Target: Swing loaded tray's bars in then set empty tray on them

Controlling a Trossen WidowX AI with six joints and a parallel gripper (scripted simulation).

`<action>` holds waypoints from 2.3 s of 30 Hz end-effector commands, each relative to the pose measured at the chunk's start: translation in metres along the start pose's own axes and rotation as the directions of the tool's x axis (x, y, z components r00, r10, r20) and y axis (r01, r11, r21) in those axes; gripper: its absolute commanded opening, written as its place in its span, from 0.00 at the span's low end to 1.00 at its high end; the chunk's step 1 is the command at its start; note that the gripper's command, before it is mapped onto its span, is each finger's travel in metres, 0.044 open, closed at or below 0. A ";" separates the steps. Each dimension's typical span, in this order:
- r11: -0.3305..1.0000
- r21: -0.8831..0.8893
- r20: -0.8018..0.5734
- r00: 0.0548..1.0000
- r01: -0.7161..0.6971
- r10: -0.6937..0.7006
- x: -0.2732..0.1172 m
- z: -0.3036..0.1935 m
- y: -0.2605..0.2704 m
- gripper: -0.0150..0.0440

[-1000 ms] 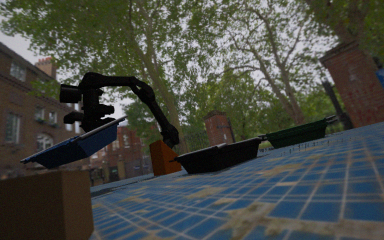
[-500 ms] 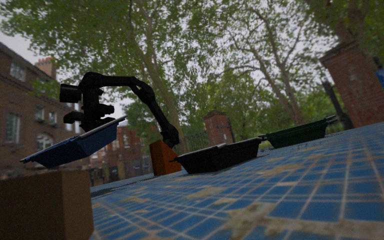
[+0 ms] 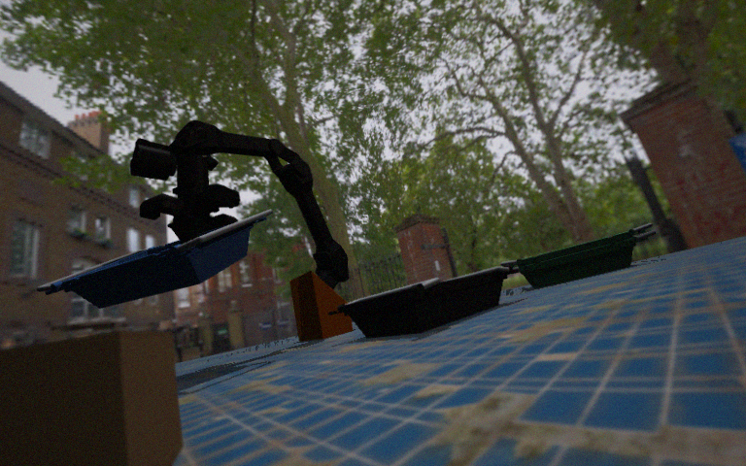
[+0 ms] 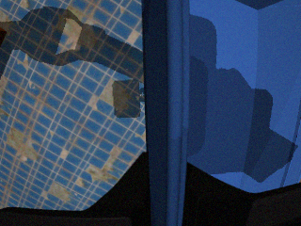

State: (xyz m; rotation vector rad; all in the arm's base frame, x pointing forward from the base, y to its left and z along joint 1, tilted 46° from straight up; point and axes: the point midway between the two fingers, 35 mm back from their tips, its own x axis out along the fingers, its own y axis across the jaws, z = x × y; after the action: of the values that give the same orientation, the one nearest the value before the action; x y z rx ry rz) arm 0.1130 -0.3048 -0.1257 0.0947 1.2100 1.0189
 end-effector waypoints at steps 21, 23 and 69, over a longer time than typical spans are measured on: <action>0.944 -0.326 -0.009 0.999 0.046 -0.051 -0.027 0.143 0.005 0.25; 0.935 -0.353 -0.008 0.999 0.046 -0.052 -0.028 0.155 0.007 0.25; 0.598 -0.801 0.041 0.999 0.023 0.017 0.002 0.359 0.119 0.25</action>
State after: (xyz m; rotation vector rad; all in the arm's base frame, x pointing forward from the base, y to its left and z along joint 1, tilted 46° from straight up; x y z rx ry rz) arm 0.3307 -0.0744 0.0814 -0.6037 0.6103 1.4911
